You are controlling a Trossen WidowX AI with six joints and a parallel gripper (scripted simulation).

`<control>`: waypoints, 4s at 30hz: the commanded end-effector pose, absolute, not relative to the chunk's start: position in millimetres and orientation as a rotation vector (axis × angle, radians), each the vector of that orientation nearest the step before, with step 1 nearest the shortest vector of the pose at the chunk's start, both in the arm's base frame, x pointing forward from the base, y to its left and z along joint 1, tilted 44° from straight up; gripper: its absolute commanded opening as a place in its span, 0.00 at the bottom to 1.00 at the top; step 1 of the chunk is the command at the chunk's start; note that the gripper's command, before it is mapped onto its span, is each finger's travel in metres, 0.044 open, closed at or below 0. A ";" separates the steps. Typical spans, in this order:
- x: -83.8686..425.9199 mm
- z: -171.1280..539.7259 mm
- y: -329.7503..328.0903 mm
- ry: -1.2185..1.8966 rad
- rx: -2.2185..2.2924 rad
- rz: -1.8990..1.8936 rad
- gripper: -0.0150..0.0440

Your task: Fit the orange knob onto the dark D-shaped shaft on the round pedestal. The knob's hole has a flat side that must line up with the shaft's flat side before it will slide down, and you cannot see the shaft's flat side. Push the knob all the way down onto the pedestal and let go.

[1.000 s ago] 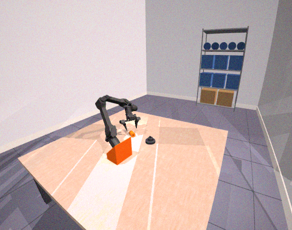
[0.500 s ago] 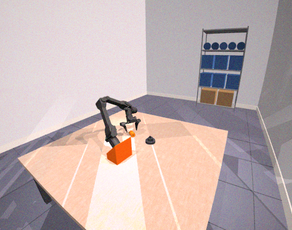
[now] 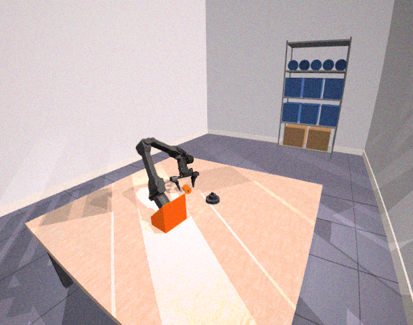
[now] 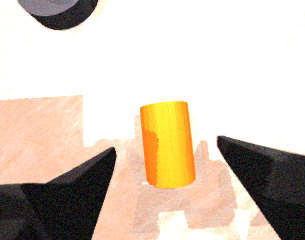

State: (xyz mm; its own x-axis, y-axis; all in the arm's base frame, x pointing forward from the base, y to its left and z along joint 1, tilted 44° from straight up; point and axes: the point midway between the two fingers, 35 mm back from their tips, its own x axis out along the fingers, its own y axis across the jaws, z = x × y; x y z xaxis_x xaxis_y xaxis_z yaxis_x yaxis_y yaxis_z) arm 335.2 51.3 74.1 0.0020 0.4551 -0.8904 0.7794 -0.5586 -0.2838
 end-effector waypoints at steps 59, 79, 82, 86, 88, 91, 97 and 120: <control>314.4 62.5 29.0 1.442 2.497 -1.102 0.56; 300.9 49.5 16.7 1.508 2.794 -0.692 0.56; 298.9 47.0 15.3 1.514 2.835 -0.624 0.56; 296.4 43.5 13.5 1.522 2.889 -0.529 0.56; 295.6 42.0 12.9 1.523 2.908 -0.493 0.56; 294.7 39.5 11.9 1.525 2.937 -0.439 0.56; 293.6 35.1 10.2 1.527 2.982 -0.348 0.56; 285.3 28.7 7.0 1.565 3.026 -0.305 0.56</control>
State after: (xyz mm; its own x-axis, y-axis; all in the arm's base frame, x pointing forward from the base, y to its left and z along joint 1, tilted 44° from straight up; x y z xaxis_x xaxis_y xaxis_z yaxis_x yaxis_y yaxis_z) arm 280.8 -2.5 28.9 0.5757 0.8169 -0.0366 0.7684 -0.5557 -0.3173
